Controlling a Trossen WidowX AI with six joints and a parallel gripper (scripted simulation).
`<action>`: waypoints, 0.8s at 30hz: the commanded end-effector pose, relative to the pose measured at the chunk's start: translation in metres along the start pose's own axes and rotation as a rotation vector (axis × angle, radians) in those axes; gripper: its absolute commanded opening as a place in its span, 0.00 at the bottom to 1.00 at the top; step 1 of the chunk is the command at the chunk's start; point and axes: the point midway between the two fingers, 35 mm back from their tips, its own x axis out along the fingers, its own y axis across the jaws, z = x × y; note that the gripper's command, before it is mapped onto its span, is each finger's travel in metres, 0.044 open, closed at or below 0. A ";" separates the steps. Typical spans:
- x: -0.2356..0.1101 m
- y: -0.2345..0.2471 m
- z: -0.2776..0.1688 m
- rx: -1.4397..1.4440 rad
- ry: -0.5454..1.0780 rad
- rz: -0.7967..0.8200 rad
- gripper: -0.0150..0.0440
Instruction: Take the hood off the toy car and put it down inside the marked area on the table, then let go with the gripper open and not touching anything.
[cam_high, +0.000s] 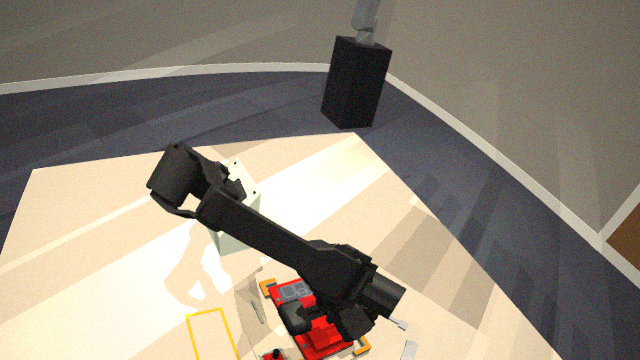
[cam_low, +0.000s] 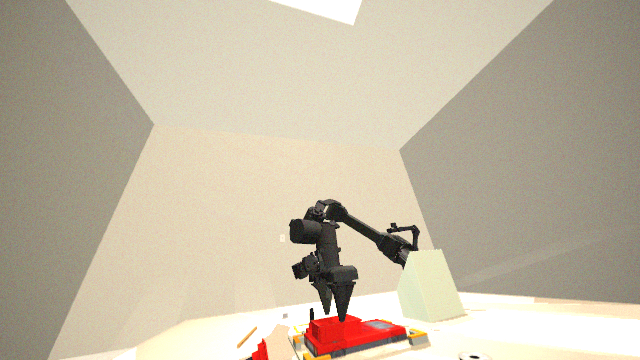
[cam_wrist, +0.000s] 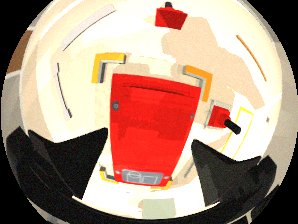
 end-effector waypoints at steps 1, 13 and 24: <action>0.002 0.000 -0.002 -0.010 0.002 -0.005 1.00; 0.008 0.000 -0.002 -0.010 0.002 -0.005 1.00; 0.013 0.000 -0.002 -0.010 0.002 -0.005 1.00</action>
